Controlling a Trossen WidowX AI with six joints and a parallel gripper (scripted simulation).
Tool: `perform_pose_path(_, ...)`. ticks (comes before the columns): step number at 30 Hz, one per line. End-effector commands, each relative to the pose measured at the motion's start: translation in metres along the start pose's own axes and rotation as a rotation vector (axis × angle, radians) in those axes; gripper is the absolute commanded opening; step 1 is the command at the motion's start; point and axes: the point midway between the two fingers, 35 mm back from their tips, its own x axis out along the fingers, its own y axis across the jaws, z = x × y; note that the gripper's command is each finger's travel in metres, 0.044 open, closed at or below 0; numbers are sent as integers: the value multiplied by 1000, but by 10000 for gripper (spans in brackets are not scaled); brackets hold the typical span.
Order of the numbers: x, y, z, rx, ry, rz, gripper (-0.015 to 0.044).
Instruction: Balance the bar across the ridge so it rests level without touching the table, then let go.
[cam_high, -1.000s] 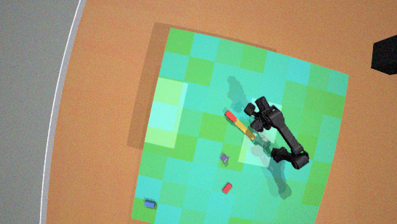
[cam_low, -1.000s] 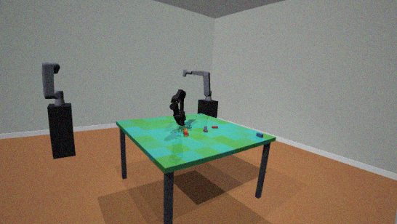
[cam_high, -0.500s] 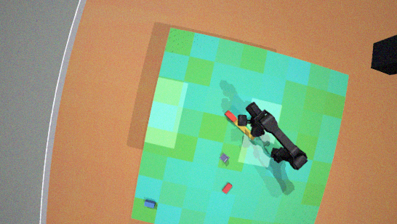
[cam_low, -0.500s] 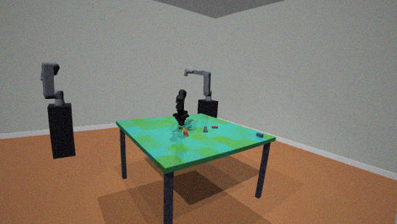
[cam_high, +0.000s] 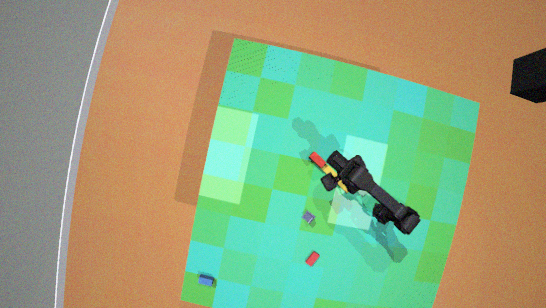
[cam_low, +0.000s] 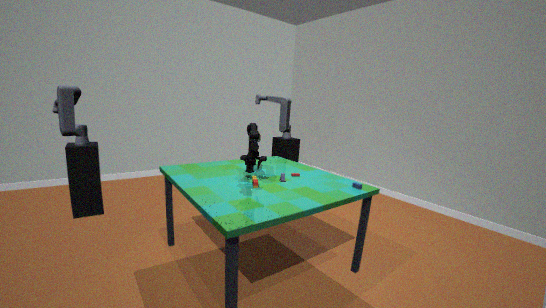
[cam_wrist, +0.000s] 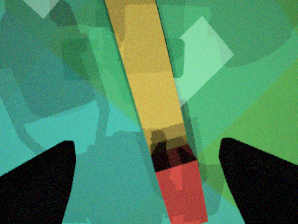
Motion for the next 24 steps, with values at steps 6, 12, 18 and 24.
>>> perform_pose_path(6, -4, -15, 5, -276, -2, 40, 315)
perform_pose_path(12, 0, -15, 5, -276, -2, 40, 315)
perform_pose_path(18, 34, -15, 3, -276, -2, 40, 315)
perform_pose_path(24, 67, -12, 5, -276, -2, 40, 315)
